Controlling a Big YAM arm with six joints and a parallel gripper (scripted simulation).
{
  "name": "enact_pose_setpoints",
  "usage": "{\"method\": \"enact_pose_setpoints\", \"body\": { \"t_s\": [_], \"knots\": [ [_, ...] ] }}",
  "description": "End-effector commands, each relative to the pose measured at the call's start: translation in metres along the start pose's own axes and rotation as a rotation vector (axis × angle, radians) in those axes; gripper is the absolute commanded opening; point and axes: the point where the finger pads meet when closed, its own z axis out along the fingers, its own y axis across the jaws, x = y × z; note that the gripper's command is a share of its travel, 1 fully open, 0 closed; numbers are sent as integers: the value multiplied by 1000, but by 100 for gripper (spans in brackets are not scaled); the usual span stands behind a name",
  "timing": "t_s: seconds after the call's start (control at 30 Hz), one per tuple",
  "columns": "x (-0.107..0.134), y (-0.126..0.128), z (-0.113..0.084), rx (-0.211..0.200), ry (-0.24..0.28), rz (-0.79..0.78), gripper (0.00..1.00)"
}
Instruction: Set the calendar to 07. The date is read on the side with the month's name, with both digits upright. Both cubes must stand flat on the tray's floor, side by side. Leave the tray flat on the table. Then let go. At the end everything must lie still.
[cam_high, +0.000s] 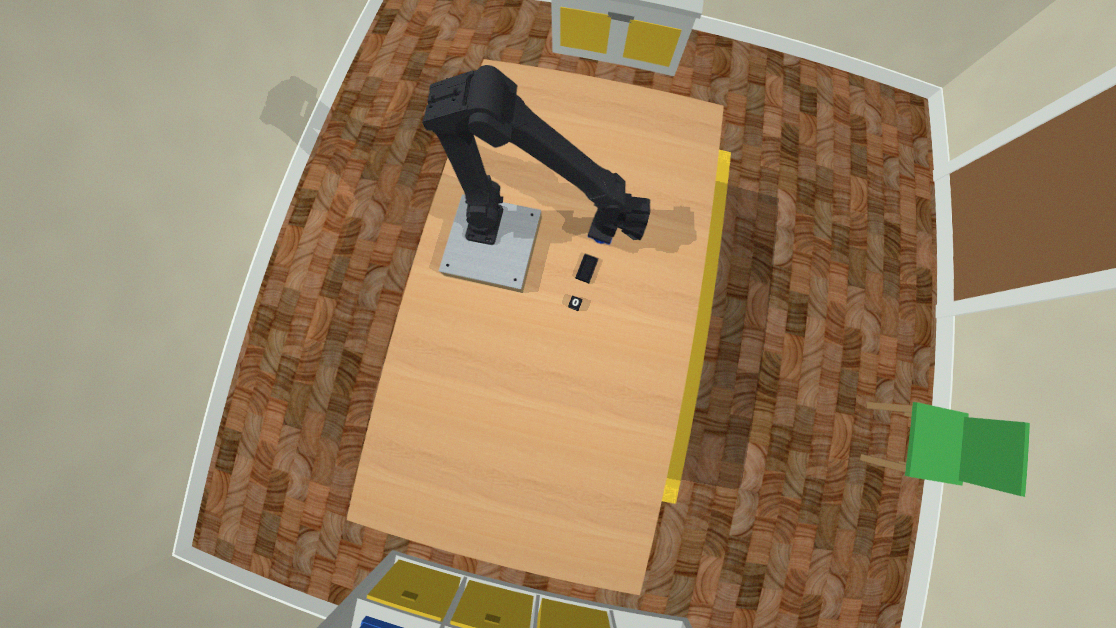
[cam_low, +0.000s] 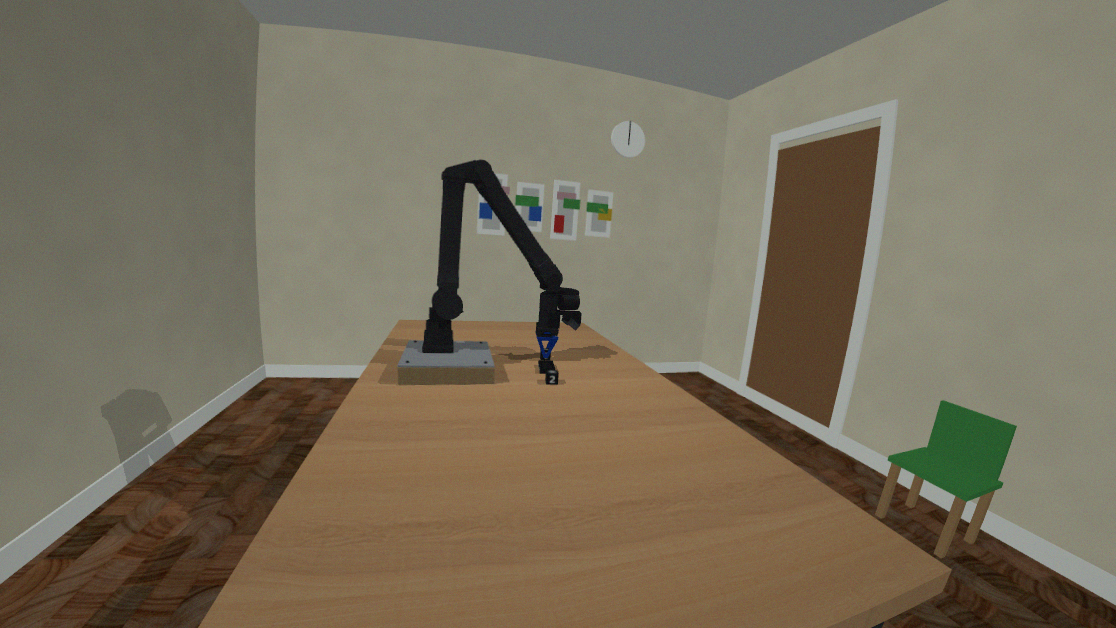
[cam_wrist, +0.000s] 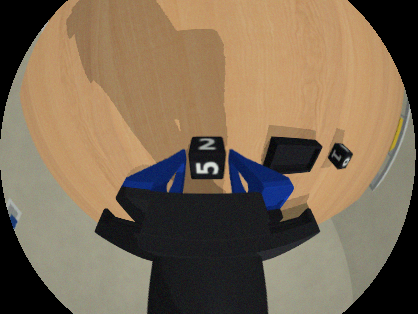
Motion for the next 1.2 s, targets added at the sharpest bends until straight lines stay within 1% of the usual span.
{"method": "enact_pose_setpoints", "body": {
  "t_s": [0.0,0.57,0.6,1.17],
  "knots": [
    [-11,0,-5,-5,-24,1,47],
    [-11,0,-5,-5,-24,1,47],
    [-11,0,-5,-5,-24,1,28],
    [-11,0,-5,-5,-24,1,28]
  ]
}}
